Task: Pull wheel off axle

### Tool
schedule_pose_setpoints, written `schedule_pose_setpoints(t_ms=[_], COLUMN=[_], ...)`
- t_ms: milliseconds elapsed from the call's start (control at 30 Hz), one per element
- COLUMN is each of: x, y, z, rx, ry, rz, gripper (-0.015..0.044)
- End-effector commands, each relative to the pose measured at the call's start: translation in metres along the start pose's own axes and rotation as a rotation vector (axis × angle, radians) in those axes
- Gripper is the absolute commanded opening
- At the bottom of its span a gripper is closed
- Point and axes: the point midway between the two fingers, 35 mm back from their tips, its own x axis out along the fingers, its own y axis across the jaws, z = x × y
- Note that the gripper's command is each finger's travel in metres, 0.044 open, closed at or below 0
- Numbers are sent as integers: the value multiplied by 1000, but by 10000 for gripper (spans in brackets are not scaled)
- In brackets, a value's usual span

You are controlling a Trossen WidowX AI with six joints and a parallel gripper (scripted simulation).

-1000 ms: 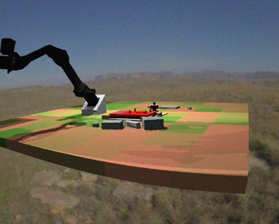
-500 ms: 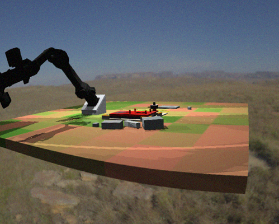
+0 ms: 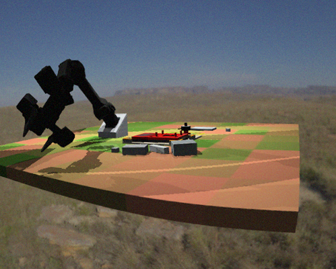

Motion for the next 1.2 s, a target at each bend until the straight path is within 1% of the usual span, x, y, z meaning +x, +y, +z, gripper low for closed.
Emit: schedule_pose_setpoints(t_ms=[0,133,300,433,633,900,1033,1167], x=[-6,-24,-60,-96,-161,-267,-324,-380], y=[-53,-107,-170,-220,-286,-365,-395,-418], z=[-31,-69,-111,-140,-170,-181,-175,-161], rx=[-36,-91,-179,-269,-424,-684,-842,-1014], ry=[36,90,159,218,300,363,390,415], rz=[-133,-270,-431,-556,-727,-935,-1004,-1041], gripper=[300,300,300,300,300,300,300,300])
